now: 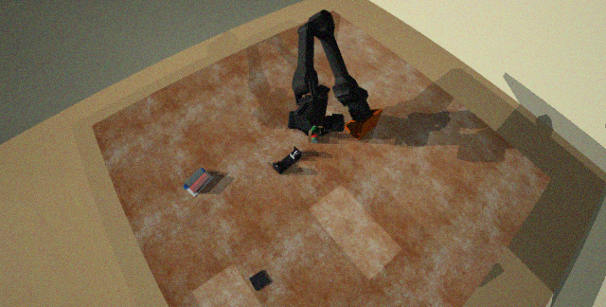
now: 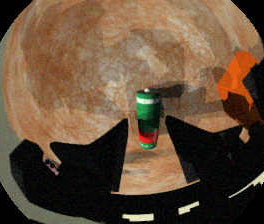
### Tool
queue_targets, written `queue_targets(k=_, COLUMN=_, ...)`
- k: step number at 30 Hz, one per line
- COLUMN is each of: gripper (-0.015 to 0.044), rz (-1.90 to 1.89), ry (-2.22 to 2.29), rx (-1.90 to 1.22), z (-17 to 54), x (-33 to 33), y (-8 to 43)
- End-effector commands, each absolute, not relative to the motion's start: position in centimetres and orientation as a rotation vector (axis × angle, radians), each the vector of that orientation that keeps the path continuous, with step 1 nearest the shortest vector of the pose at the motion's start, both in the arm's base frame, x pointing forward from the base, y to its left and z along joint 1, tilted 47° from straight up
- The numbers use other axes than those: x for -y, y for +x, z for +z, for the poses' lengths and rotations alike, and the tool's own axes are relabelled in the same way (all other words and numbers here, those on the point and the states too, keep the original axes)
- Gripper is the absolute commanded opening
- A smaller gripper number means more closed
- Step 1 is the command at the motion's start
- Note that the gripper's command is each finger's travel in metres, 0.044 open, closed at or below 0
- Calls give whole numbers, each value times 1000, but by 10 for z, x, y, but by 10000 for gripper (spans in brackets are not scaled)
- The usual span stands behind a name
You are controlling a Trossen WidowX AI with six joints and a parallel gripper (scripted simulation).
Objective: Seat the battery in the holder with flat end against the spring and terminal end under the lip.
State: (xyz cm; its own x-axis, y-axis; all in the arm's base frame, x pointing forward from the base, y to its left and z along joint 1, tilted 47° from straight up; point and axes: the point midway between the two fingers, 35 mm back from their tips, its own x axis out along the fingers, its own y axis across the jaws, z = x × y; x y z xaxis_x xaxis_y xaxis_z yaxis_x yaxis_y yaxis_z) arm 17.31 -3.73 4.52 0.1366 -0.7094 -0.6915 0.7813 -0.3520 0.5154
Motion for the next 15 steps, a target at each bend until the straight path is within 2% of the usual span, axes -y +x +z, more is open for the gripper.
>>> queue_targets(k=1, gripper=163, rz=-1540, ry=1153, rx=-85, z=44, x=40, y=172)
queue_targets(k=3, gripper=110, rz=-1540, ry=1153, rx=-85, z=44, x=40, y=172)
queue_targets(k=7, gripper=84, rz=-1540, ry=1153, rx=-85, z=44, x=40, y=172)
queue_targets(k=15, gripper=80, rz=-1540, ry=1156, rx=-90, z=52, x=30, y=171)
